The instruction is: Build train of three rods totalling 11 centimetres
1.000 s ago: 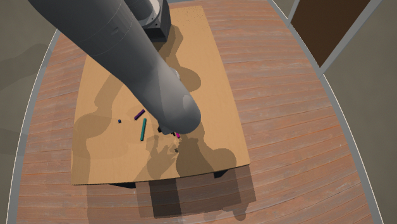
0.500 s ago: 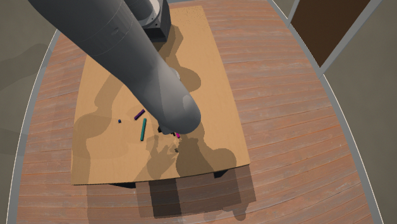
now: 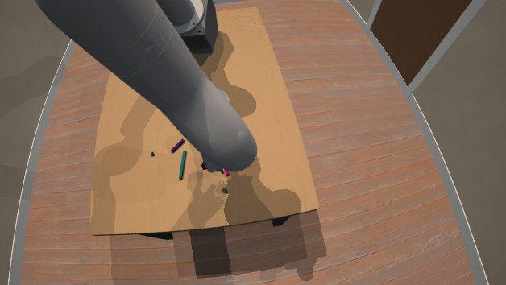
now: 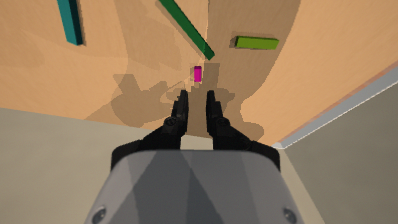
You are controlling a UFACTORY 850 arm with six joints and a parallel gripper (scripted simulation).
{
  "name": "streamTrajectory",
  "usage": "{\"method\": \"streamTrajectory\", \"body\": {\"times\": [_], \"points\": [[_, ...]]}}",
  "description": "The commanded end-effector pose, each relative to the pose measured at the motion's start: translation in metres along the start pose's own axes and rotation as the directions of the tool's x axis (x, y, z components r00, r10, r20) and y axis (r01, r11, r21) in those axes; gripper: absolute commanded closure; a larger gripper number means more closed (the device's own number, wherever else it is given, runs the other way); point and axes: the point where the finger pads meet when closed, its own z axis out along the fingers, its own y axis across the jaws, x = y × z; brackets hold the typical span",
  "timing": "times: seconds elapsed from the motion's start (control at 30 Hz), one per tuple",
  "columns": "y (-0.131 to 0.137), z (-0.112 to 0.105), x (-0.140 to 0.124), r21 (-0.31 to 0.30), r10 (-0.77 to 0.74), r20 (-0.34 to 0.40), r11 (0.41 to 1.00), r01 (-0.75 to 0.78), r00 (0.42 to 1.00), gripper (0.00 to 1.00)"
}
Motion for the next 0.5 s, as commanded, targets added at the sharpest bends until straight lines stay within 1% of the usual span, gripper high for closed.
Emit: {"method": "streamTrajectory", "body": {"times": [0.0,0.47], "points": [[0.0,0.004,-0.001,0.0,0.0,0.002,1.0,0.0,1.0,0.76],[0.0,0.021,-0.001,0.0,0.0,0.002,1.0,0.0,1.0,0.76]]}}
